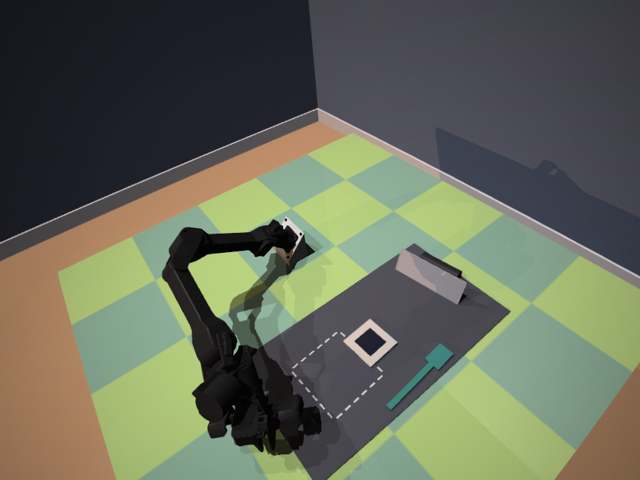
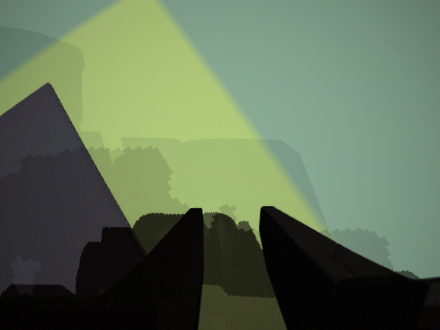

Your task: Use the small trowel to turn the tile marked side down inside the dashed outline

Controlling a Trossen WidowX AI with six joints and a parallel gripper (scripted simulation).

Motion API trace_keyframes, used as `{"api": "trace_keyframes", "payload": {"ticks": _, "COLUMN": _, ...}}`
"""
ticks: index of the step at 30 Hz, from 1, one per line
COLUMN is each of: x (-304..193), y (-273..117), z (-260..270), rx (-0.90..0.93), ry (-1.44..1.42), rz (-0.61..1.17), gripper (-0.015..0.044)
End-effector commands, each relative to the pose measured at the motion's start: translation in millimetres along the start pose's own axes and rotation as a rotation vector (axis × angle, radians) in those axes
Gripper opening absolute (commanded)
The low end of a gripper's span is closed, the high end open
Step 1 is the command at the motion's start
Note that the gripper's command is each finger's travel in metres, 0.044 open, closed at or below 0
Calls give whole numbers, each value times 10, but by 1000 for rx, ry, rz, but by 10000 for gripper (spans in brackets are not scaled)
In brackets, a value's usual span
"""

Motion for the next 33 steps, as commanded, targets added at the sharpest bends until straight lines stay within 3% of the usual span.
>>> {"api": "trace_keyframes", "payload": {"ticks": 1, "x": -33, "y": -3, "z": 434, "rx": 86, "ry": -112, "rz": 37, "gripper": 100}}
{"api": "trace_keyframes", "payload": {"ticks": 17, "x": -442, "y": -268, "z": 1939, "rx": 360, "ry": -558, "rz": 163, "gripper": 100}}
{"api": "trace_keyframes", "payload": {"ticks": 33, "x": -1096, "y": -841, "z": 3151, "rx": 548, "ry": -1052, "rz": 263, "gripper": 100}}
Point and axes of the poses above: the point midway between the two fingers, 35 mm back from their tips, its own y axis out along the fingers, its own z axis across the jaws, x = y × z, the point moved 5 cm from there along -y, back along the fingers
